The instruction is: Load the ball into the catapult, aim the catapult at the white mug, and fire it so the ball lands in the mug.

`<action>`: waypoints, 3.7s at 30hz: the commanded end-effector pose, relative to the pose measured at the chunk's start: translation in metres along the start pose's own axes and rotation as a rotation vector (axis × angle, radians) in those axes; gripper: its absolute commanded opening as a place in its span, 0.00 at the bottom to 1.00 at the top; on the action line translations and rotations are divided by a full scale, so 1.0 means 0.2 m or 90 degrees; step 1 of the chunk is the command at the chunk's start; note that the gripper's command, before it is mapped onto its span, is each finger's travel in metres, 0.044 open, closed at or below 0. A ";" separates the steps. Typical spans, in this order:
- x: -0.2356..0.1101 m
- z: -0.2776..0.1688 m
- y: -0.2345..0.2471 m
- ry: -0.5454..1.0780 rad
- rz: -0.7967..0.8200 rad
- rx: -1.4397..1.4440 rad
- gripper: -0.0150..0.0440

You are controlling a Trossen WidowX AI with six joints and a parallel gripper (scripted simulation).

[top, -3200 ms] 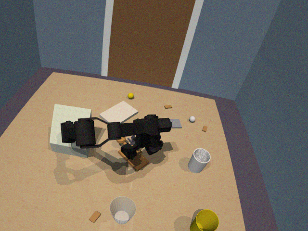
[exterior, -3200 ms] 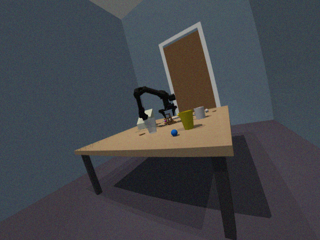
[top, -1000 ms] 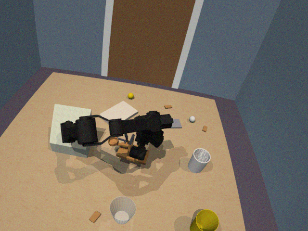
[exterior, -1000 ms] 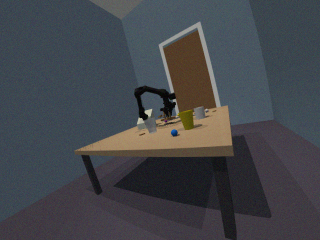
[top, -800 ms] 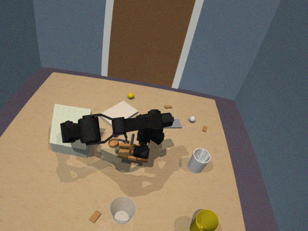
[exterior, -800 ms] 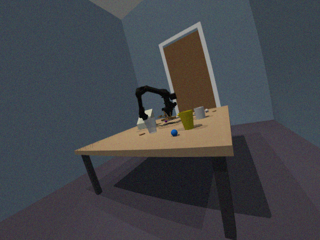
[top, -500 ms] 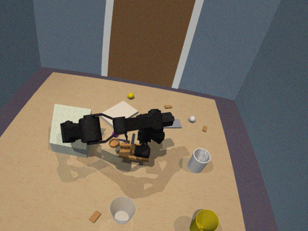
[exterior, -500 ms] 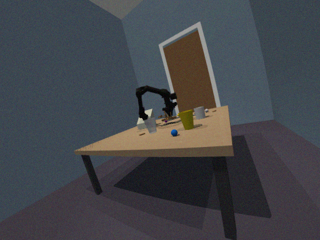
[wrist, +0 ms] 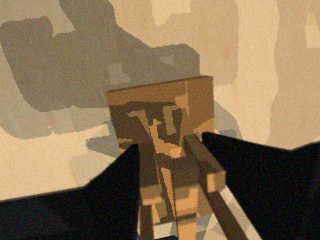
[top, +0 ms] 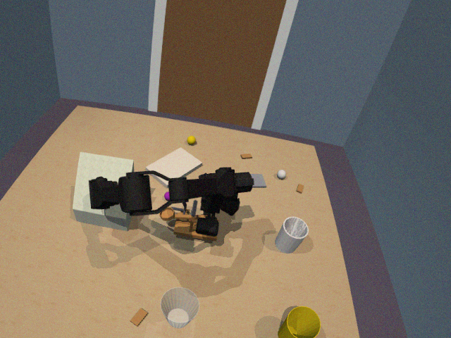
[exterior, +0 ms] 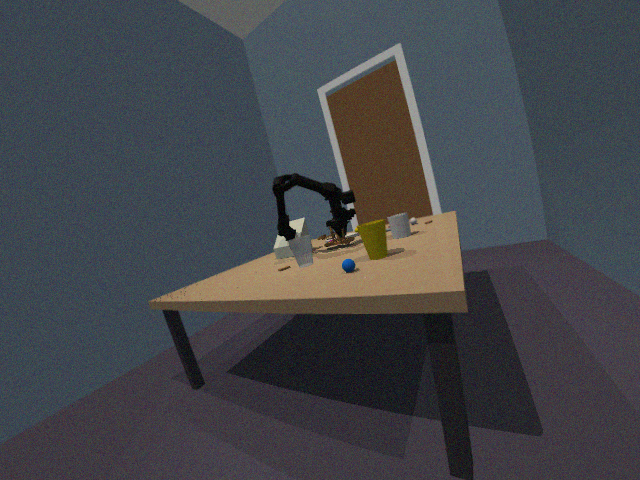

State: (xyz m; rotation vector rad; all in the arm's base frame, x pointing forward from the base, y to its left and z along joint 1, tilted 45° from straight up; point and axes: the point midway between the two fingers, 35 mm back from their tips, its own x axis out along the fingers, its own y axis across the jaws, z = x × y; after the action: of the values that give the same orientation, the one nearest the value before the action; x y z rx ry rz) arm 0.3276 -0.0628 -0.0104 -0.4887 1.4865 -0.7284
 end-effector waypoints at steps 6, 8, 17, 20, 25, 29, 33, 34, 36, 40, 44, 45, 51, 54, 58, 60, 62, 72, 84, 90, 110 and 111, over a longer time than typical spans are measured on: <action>0.06 0.00 0.01 -0.003 -0.003 -0.008 0.25; 0.08 0.00 0.01 -0.003 -0.003 -0.008 0.25; 0.08 0.00 0.00 0.000 -0.001 0.000 0.30; 0.08 0.00 0.00 0.000 -0.001 0.000 0.43; 0.08 0.00 0.00 0.000 -0.001 0.000 0.65; 0.08 0.00 0.00 0.000 -0.001 0.000 0.83; -0.12 0.02 0.01 0.000 0.003 -0.001 1.00; -0.21 0.01 0.01 0.001 0.004 -0.001 1.00; -0.36 0.00 0.01 0.002 0.003 -0.001 1.00; -0.35 0.00 0.02 -0.002 0.000 -0.010 1.00; -0.36 0.00 0.02 -0.002 0.000 -0.009 1.00; -0.38 -0.01 0.01 -0.002 -0.001 -0.007 1.00; -0.17 -0.01 0.00 -0.002 -0.002 -0.007 1.00; -0.16 -0.01 0.00 -0.003 -0.002 -0.006 1.00; -0.14 -0.01 0.00 -0.003 -0.002 -0.006 1.00; -0.12 -0.01 0.00 -0.003 -0.002 -0.006 1.00; -0.11 -0.01 0.00 -0.003 -0.002 -0.006 1.00; -0.03 -0.01 0.00 -0.003 -0.002 -0.006 1.00; 0.07 -0.01 0.00 -0.003 -0.003 -0.006 1.00; 0.11 -0.01 0.00 -0.003 -0.004 -0.006 1.00; 0.04 0.00 0.00 -0.005 0.001 0.001 0.35; -0.03 0.00 0.00 -0.005 0.002 0.001 0.31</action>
State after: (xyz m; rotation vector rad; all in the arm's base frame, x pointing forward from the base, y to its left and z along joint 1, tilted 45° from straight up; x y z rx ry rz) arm 0.3227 -0.0745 -0.0199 -0.4915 1.4949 -0.7353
